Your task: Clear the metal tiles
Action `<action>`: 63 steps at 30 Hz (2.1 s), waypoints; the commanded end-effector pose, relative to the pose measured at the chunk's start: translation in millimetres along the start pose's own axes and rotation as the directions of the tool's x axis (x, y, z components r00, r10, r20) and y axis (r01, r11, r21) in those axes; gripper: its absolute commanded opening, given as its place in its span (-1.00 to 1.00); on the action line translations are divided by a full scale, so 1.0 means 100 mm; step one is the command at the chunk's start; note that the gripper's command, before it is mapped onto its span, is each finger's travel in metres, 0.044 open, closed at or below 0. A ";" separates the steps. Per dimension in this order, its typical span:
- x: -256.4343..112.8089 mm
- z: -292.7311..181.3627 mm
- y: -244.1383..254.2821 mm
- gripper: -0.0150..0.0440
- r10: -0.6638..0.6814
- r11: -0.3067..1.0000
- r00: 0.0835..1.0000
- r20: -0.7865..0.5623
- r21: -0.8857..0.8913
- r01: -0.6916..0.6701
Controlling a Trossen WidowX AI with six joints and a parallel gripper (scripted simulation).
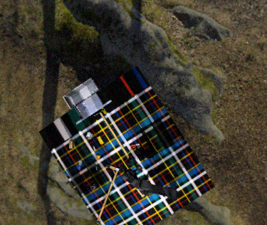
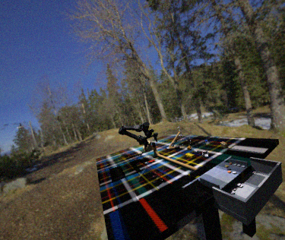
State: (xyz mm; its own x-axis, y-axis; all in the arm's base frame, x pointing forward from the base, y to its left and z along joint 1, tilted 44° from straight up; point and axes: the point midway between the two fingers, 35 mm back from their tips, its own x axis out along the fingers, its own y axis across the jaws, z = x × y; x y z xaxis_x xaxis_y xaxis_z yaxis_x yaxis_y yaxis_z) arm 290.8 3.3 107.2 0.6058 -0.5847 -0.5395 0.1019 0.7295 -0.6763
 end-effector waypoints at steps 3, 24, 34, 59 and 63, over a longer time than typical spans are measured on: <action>0.11 -0.05 0.02 1.00 0.003 1.000 1.000 -0.013 -0.014 -0.003; 0.45 -0.07 -0.02 1.00 -0.005 1.000 1.000 -0.004 -0.016 0.005; 0.53 -0.07 -0.04 1.00 -0.009 1.000 1.000 0.000 -0.017 0.009; 0.50 -0.02 -0.05 -0.49 -0.015 1.000 1.000 0.010 -0.007 0.015; 0.50 -0.01 -0.03 -0.49 -0.015 1.000 1.000 0.009 -0.008 0.015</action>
State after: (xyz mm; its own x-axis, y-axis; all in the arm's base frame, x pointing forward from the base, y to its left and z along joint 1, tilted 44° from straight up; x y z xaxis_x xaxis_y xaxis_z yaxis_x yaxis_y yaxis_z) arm 318.8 -30.4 81.6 0.6103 -0.5925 -0.5259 0.1007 0.7164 -0.6903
